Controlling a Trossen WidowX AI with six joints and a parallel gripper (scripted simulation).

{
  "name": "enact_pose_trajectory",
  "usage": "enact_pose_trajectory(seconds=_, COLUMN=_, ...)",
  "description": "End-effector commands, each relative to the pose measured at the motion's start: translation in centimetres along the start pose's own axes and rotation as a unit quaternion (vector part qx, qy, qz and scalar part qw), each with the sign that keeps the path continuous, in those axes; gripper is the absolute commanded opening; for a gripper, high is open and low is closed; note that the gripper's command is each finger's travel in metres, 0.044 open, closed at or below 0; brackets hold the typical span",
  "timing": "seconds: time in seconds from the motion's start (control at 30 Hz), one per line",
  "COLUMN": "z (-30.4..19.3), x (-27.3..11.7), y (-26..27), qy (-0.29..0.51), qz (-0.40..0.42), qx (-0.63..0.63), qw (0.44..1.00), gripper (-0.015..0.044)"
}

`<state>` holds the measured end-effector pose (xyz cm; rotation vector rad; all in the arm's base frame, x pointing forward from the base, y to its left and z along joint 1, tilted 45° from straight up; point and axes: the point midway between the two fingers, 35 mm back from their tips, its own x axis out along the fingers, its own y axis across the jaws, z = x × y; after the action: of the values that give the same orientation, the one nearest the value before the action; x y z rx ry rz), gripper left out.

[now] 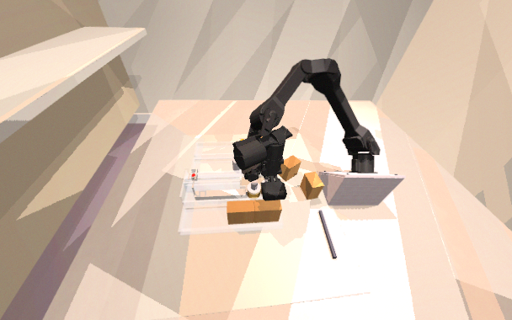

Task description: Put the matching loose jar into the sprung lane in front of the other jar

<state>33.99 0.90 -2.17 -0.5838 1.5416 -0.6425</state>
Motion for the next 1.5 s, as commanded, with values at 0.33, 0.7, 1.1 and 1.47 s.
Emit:
enact_pose_trajectory(seconds=0.33, z=0.3, x=0.4, y=-0.1, qy=-0.009, qz=-0.002, qx=0.004, qw=1.0, gripper=0.0)
enact_pose_trajectory(seconds=0.7, z=0.3, x=0.9, y=-0.1, qy=-0.009, qz=-0.002, qx=0.004, qw=1.0, gripper=0.0)
enact_pose_trajectory(seconds=1.1, z=0.1, x=1.2, y=-0.1, qy=-0.009, qz=-0.002, qx=0.004, qw=1.0, gripper=0.0)
enact_pose_trajectory(seconds=1.47, z=-0.1, x=1.2, y=-0.1, qy=-0.009, qz=-0.002, qx=0.004, qw=1.0, gripper=0.0)
